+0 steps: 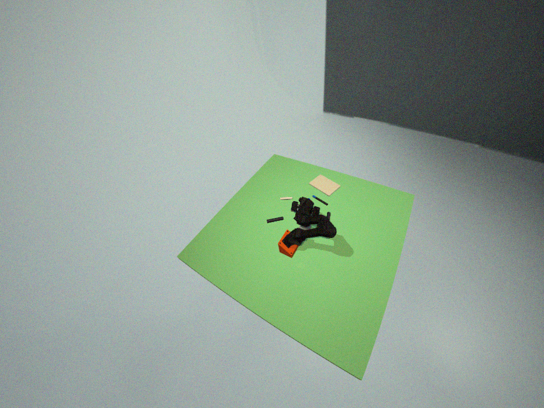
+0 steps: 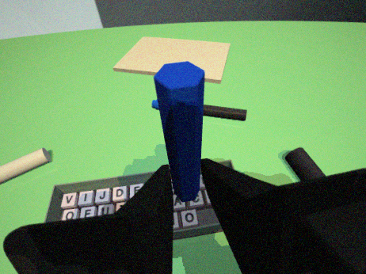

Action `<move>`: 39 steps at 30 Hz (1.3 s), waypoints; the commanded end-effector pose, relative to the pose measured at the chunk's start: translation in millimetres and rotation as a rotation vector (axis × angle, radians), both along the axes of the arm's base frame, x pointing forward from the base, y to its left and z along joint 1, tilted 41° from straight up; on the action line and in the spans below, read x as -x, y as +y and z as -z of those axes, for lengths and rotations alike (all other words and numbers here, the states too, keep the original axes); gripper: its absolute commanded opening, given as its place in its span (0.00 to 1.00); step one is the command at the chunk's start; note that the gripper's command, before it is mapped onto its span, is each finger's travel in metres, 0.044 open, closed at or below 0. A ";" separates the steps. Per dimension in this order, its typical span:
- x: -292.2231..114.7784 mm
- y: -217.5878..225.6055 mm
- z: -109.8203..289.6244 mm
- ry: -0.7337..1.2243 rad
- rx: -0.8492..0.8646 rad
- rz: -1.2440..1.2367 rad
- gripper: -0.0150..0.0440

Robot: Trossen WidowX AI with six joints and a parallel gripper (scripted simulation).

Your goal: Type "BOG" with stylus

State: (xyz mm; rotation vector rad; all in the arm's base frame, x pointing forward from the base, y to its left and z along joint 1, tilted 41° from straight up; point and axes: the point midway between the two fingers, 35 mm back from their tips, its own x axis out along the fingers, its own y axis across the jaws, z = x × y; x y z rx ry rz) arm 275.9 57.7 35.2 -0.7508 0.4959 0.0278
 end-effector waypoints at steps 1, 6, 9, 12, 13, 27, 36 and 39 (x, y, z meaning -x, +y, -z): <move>0.0 0.2 0.1 -0.001 0.000 -0.002 0.34; -4.3 2.8 0.4 -0.001 -0.001 -0.002 0.25; -11.3 7.1 1.2 -0.002 -0.002 -0.001 0.25; -19.8 12.3 2.8 -0.003 -0.003 0.000 0.25; -22.6 14.0 3.4 -0.004 -0.004 0.000 0.25; -32.5 9.9 17.2 -0.006 -0.004 0.002 0.25; -32.2 6.6 20.3 -0.006 -0.004 0.001 0.25; -32.2 6.6 20.3 -0.006 -0.004 0.001 0.25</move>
